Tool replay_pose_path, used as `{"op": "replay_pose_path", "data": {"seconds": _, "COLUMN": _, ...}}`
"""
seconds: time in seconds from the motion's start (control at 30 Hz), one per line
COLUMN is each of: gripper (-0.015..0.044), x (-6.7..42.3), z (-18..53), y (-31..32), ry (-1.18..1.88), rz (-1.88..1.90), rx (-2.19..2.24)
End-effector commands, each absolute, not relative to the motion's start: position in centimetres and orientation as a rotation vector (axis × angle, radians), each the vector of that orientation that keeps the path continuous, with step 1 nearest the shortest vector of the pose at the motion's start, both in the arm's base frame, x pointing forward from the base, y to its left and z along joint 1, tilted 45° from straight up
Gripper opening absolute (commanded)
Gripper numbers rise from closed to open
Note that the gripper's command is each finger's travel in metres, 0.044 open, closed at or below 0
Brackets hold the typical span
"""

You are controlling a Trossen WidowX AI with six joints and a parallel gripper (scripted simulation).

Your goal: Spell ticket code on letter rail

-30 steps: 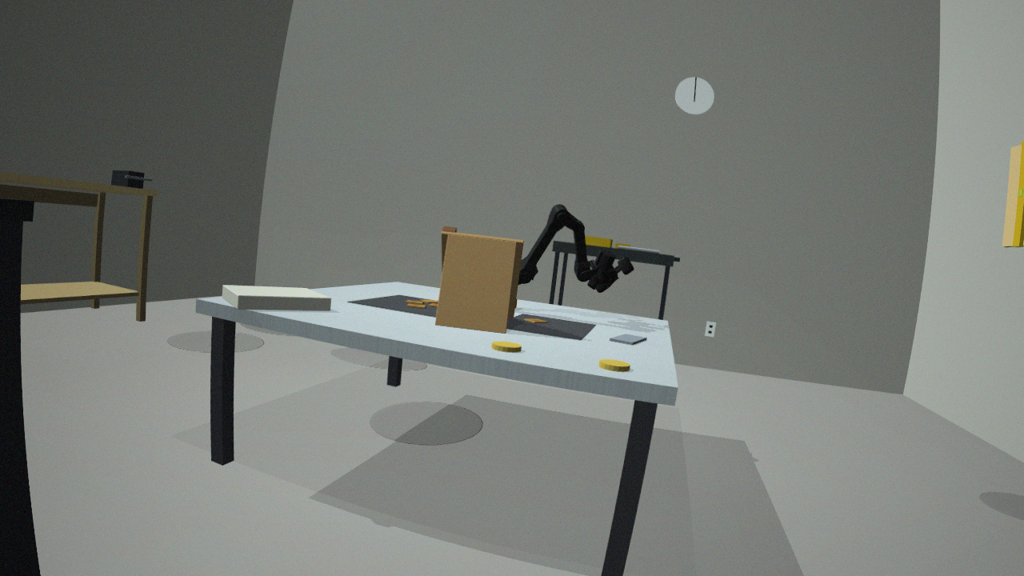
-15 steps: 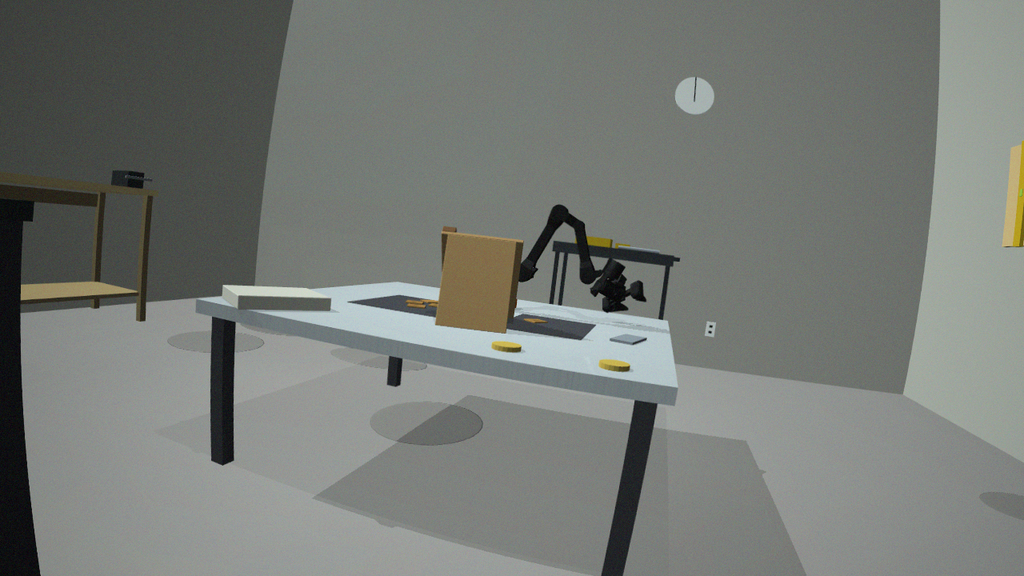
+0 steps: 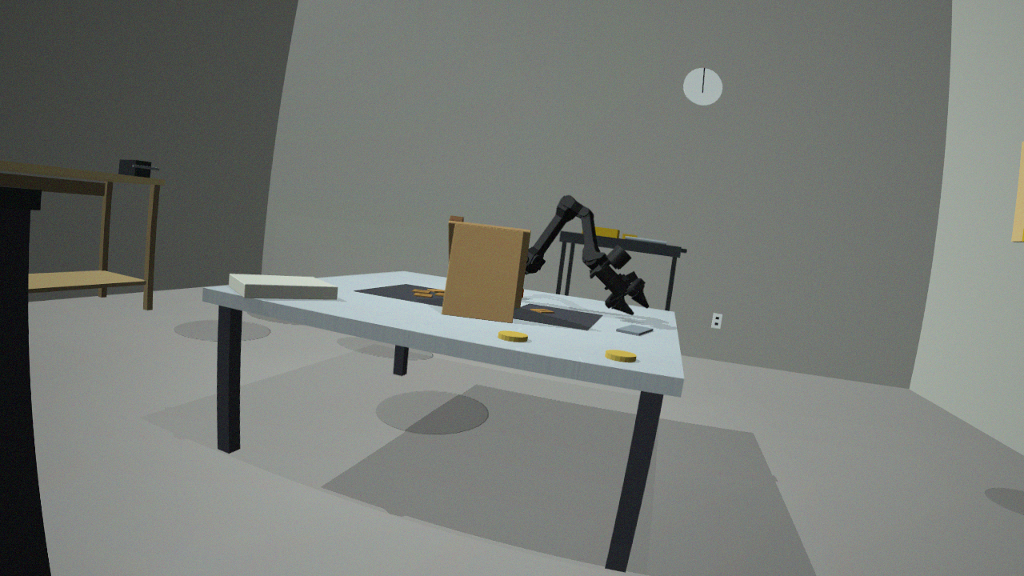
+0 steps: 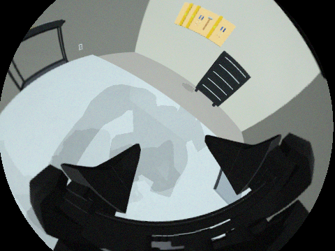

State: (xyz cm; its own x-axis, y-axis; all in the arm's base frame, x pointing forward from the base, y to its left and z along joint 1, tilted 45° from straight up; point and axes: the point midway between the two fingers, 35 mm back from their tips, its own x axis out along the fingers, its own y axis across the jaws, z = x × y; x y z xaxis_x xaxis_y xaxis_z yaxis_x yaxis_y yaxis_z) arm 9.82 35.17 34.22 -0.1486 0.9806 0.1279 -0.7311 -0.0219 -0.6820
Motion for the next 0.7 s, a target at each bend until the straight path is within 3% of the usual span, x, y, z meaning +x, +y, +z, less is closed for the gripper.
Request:
{"op": "replay_pose_path", "data": {"seconds": 0.0, "gripper": 0.0440, "x": 14.0, "z": 33.8, "y": 33.9, "ry": -0.607, "rz": 1.504, "rx": -0.451}}
{"op": "replay_pose_path", "data": {"seconds": 0.4, "gripper": 0.0440, "x": 28.4, "z": 31.5, "y": 23.4, "ry": -0.159, "rz": 1.118, "rx": -0.378}}
{"op": "replay_pose_path", "data": {"seconds": 0.67, "gripper": 0.0440, "x": 33.4, "z": 29.8, "y": 14.4, "ry": 0.053, "rz": 0.867, "rx": -0.276}}
